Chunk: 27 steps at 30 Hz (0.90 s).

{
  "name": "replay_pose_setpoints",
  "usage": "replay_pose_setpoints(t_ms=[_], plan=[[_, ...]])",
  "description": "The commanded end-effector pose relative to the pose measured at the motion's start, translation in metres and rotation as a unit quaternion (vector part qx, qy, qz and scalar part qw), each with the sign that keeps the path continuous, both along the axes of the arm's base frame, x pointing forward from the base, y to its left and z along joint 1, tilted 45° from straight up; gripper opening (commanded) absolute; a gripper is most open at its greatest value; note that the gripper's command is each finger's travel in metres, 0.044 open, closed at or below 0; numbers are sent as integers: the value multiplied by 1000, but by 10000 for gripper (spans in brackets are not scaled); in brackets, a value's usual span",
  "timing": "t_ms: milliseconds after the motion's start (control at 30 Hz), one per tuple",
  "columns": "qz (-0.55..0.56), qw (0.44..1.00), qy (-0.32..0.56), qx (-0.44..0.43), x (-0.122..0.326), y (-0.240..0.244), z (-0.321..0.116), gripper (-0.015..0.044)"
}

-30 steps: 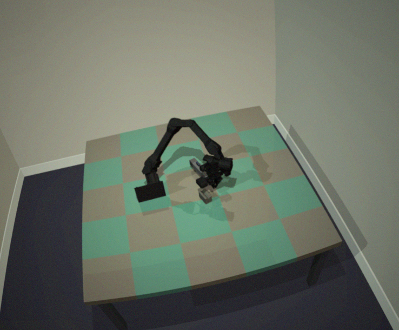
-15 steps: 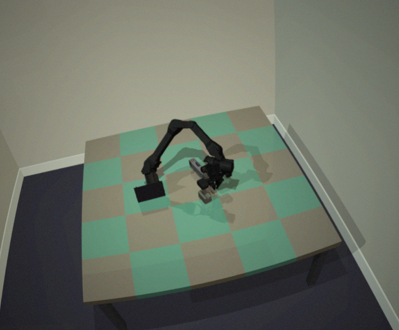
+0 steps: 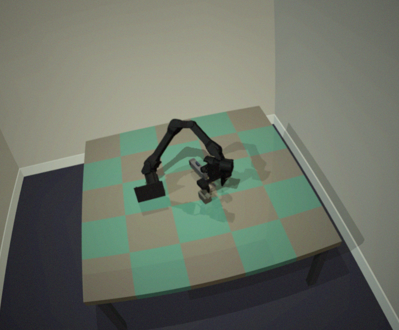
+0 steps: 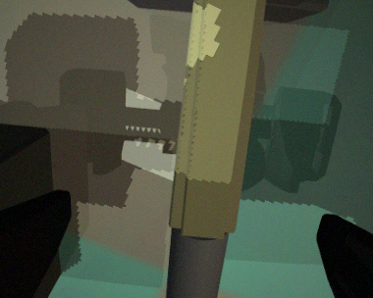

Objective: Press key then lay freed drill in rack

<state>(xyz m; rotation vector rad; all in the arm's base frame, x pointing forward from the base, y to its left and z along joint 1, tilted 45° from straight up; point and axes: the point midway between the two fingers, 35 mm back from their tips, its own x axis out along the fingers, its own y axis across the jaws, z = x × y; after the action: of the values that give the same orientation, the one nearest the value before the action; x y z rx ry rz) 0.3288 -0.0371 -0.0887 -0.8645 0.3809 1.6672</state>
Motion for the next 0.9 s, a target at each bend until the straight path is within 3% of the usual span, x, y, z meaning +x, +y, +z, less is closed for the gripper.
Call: replay_pose_setpoints(t_ms=[0, 867], plan=[[-2, 1000, 0, 1, -1, 2, 2, 440], [-2, 1000, 0, 1, -5, 12, 7, 440]])
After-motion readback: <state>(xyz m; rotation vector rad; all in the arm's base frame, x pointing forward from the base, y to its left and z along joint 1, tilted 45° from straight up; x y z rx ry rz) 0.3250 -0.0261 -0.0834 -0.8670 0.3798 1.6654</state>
